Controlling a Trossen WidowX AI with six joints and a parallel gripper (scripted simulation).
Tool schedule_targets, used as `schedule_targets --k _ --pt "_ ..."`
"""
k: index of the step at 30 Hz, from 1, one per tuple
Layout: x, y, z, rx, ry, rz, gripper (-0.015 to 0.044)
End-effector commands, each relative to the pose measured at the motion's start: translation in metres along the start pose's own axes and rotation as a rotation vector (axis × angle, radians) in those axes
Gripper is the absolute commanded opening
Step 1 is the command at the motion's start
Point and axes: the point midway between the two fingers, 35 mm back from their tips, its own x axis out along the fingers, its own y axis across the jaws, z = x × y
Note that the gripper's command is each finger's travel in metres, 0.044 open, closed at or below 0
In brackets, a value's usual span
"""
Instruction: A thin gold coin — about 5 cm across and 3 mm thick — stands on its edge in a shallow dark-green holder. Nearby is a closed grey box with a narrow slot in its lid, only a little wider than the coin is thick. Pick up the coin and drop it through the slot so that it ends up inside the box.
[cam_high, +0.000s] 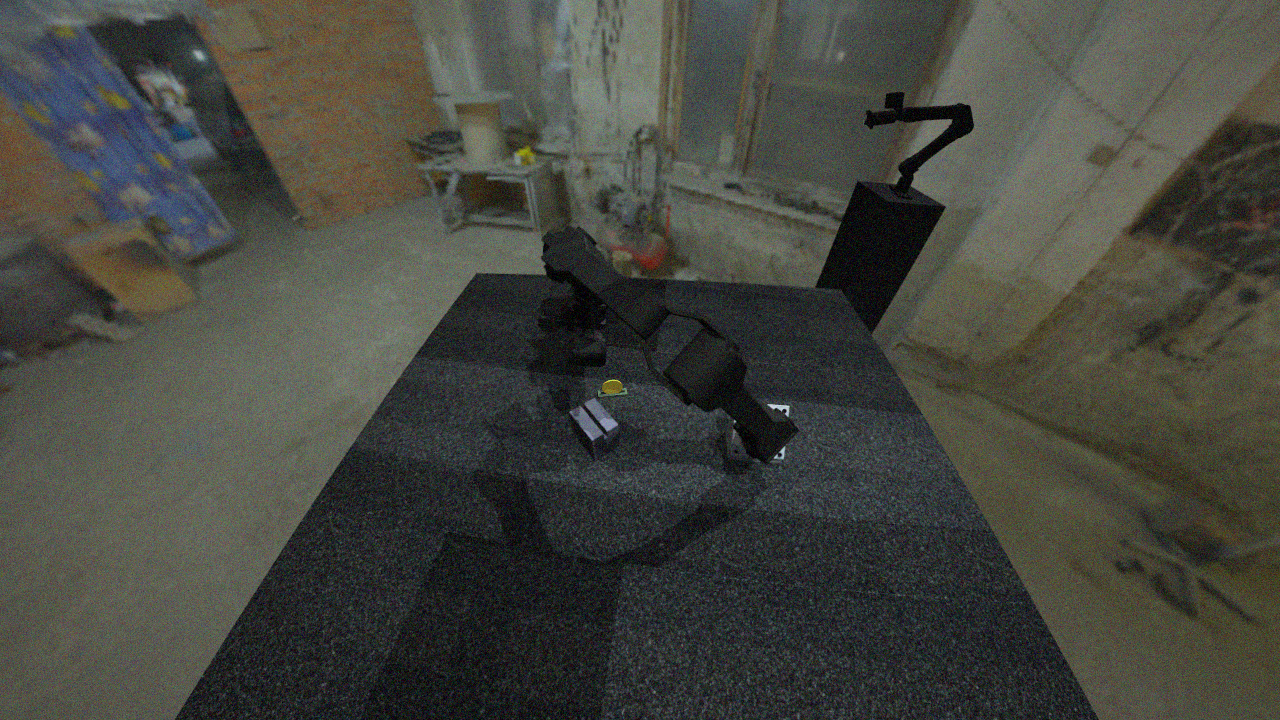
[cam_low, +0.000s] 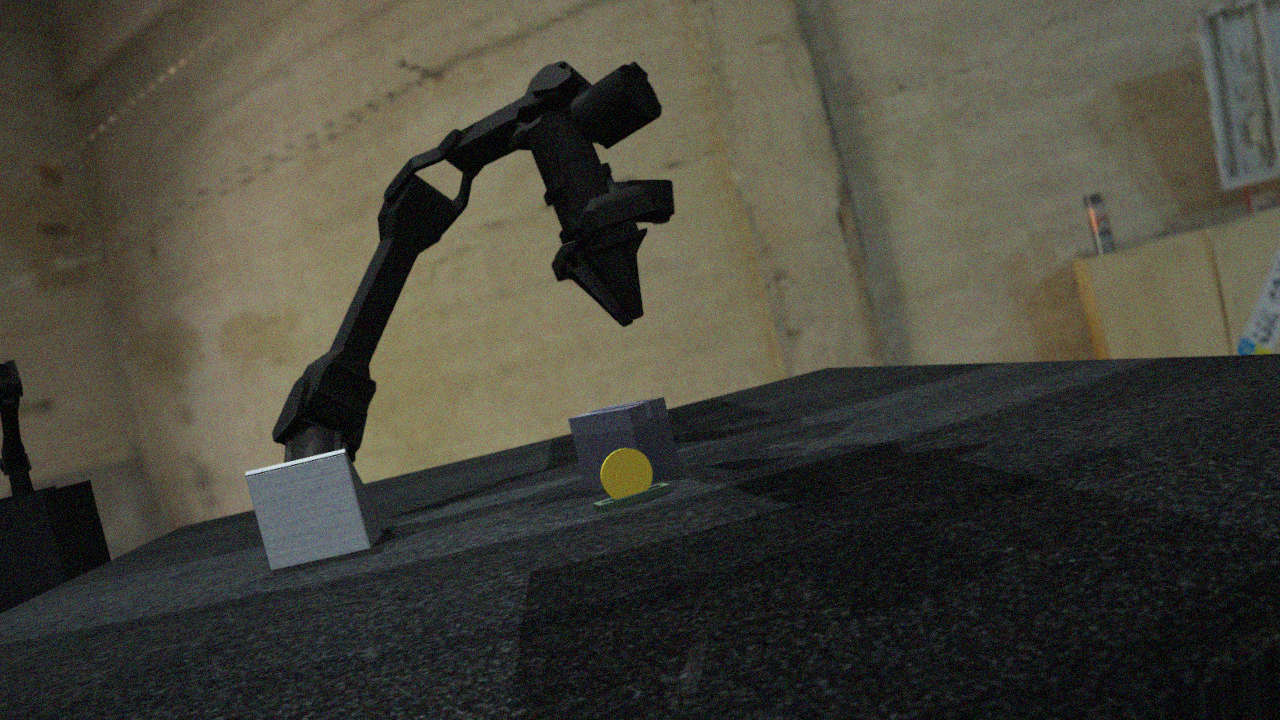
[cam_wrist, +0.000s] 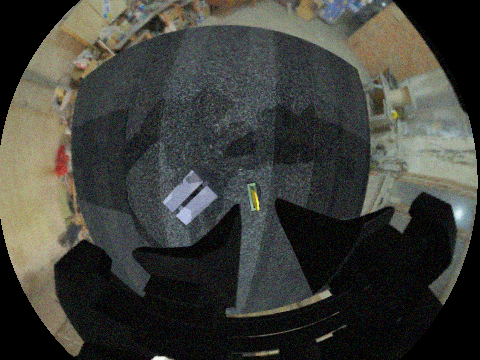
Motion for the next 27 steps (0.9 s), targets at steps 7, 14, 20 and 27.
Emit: schedule_targets --k 7,14,20,27 --pt "0.038 -0.021 -0.045 -0.064 0.13 0.094 0.0161" --pt "0.073 -0.018 -0.05 -0.065 0.13 0.095 0.0161" --pt "0.087 -0.018 -0.052 -0.065 0.129 0.096 0.0161" --pt "0.093 -0.018 -0.053 -0.065 0.129 0.096 0.0161"
